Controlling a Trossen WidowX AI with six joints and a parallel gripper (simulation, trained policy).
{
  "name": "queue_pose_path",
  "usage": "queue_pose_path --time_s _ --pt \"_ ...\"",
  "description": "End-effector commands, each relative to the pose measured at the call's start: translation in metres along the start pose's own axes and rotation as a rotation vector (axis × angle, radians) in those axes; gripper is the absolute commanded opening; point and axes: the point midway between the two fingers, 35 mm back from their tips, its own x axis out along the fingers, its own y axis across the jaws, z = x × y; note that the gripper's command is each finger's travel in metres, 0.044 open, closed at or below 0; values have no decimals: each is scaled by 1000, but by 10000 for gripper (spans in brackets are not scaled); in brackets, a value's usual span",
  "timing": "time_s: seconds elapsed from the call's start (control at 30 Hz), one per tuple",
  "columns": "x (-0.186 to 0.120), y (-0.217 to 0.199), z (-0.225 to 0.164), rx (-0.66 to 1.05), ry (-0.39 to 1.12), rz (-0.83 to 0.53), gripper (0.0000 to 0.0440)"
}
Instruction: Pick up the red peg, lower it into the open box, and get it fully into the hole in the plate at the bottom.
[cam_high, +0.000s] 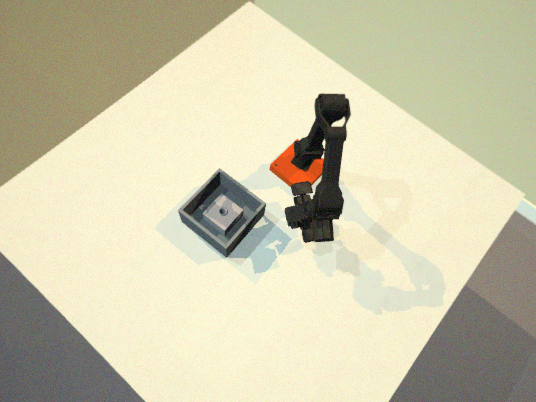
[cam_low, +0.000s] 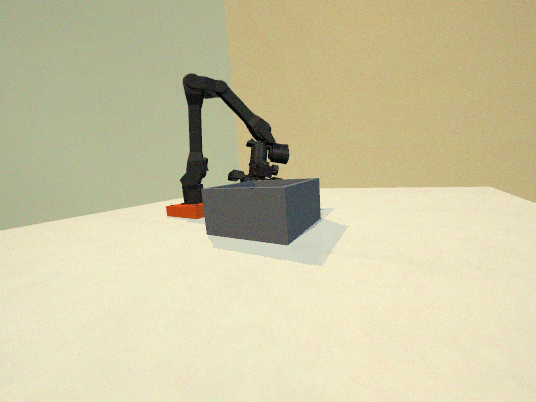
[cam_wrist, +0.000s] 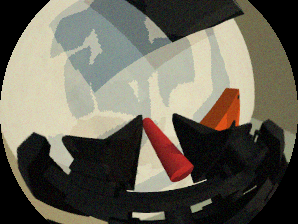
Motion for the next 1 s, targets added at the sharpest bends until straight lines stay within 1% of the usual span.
queue_pose_path --time_s 0.0,0.07,0.13,0.47,0.73,0.97 --pt "4 -2 -1 -6 12 -20 89" --pt "5 -4 -1 -9 16 -34 39" --pt "6 -5 -1 -11 18 -49 0" --pt "-36 -17 32 -12 -93 -59 0" --pt "-75 -26 62 53 -159 -37 0" --pt "-87 -36 91 150 -198 -28 0"
